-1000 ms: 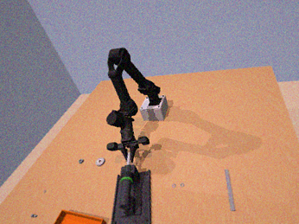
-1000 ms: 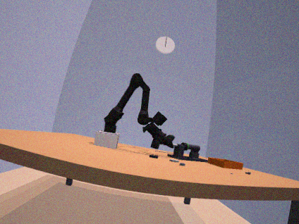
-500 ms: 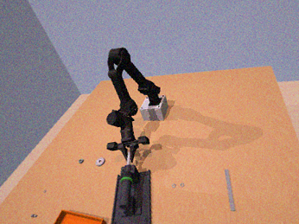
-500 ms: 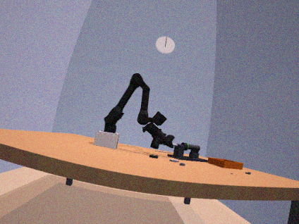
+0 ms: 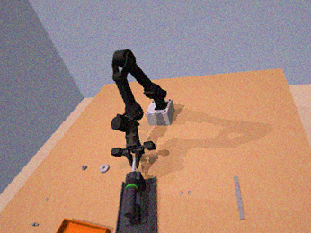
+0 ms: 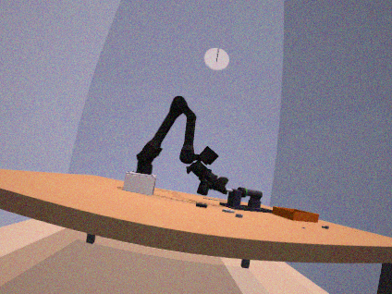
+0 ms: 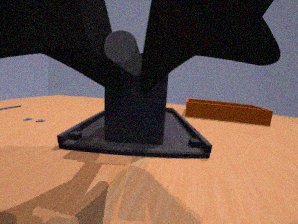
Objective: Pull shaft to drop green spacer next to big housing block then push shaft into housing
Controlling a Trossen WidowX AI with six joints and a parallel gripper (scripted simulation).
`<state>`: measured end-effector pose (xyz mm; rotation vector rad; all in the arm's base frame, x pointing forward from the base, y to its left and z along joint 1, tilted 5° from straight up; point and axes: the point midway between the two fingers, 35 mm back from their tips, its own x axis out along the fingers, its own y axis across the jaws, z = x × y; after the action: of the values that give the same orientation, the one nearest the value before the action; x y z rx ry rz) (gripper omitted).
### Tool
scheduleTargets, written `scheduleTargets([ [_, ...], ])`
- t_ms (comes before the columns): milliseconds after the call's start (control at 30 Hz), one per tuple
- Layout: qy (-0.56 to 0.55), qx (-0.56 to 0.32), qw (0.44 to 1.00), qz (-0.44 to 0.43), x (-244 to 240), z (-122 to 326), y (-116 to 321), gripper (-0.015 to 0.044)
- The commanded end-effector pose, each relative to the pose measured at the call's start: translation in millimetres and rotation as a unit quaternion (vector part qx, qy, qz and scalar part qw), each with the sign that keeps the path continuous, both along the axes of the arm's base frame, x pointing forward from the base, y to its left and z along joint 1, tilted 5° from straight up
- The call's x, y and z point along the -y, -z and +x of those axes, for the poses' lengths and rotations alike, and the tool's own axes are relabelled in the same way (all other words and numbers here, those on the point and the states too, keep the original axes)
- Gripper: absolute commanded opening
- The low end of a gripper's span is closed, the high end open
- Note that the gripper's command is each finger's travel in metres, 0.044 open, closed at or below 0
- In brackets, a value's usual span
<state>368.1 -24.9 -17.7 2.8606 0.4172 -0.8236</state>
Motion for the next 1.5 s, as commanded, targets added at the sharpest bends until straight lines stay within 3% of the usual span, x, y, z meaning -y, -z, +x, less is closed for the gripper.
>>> scheduleTargets([
  [0, 0.000, 0.000, 1.000, -0.002, 0.1, -1.4, 0.2, 0.0000],
  [1467, 0.000, 0.000, 1.000, -0.002, 0.1, 0.8, -0.5, 0.0000],
])
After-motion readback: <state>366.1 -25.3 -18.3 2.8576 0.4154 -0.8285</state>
